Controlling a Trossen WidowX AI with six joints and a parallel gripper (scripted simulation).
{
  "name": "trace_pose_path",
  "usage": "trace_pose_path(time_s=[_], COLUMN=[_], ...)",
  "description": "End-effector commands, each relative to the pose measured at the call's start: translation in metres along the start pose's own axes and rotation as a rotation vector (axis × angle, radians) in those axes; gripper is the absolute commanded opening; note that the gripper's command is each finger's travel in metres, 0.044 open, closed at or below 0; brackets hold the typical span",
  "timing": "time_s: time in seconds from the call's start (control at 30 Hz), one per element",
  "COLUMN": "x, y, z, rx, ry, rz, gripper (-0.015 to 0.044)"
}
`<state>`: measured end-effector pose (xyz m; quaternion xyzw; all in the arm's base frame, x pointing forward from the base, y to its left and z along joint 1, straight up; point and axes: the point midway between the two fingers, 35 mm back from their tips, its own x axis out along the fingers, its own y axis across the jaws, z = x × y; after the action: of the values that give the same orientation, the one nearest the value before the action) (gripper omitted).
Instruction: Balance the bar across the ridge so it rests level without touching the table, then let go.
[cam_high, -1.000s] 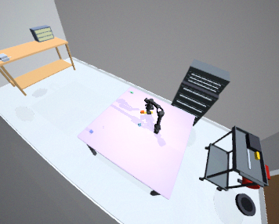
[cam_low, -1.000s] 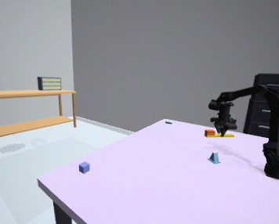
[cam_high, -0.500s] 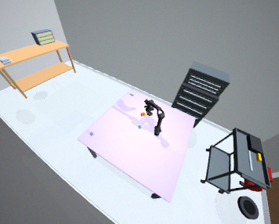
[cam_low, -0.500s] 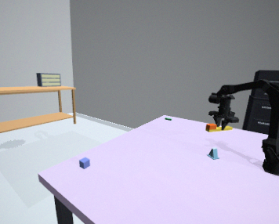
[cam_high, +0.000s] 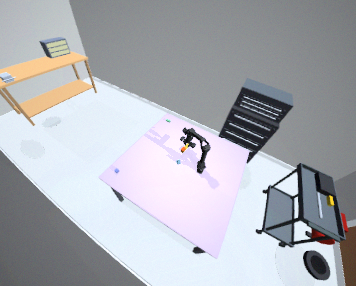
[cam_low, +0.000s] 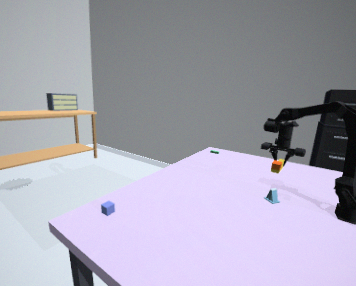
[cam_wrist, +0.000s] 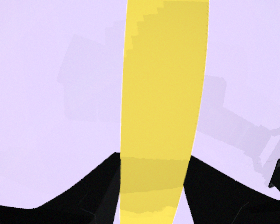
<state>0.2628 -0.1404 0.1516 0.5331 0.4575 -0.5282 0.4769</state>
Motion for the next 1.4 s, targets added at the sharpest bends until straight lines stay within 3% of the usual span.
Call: trace_pose_path(time_s=[0.0,1.37], x=[0.0,-0.001], y=[0.0,0.009], z=[-0.007,-0.068], rx=[-0.144,-1.777], ry=[0.004,0.007], rz=[0.0,0.009], gripper=[0.0,0.0])
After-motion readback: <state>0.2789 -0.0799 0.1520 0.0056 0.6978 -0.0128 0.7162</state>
